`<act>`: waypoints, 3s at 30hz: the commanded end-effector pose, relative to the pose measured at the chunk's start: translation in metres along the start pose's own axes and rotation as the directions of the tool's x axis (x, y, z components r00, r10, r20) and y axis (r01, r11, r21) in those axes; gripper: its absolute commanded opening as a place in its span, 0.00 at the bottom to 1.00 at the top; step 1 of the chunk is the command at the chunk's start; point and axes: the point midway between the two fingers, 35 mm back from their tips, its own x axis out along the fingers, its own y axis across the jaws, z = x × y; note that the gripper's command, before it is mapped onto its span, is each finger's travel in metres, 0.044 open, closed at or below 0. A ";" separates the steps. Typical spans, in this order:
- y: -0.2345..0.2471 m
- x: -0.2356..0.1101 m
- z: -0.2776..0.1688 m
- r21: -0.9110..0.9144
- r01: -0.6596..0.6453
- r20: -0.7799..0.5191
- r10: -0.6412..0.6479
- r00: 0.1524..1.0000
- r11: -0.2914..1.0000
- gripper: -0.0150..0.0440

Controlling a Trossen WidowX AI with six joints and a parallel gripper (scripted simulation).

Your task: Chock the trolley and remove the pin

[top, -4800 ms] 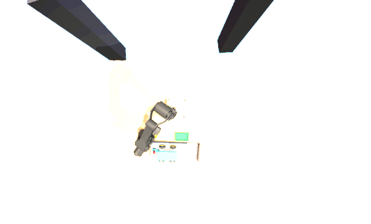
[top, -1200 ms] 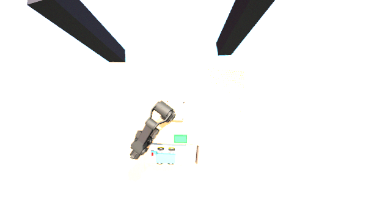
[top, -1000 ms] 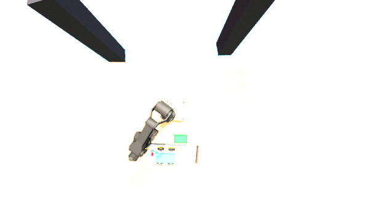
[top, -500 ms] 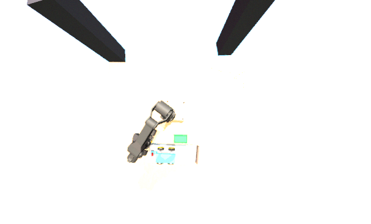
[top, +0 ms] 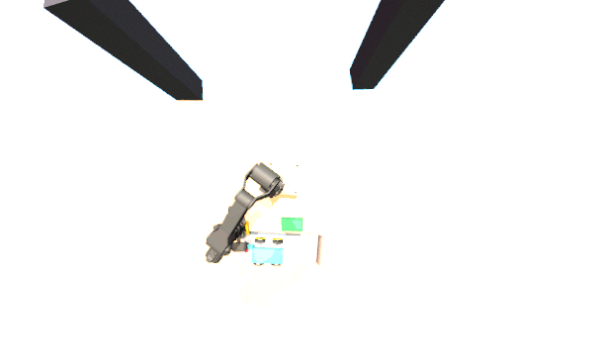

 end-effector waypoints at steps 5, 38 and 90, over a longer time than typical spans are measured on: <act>0.000 -0.001 0.000 -0.247 -0.005 -0.001 0.005 1.000 0.969 0.25; 0.000 -0.001 0.000 -0.969 -0.003 -0.002 0.006 1.000 0.248 0.25; 0.000 -0.001 0.000 -0.187 0.003 -0.005 0.004 1.000 -0.982 0.25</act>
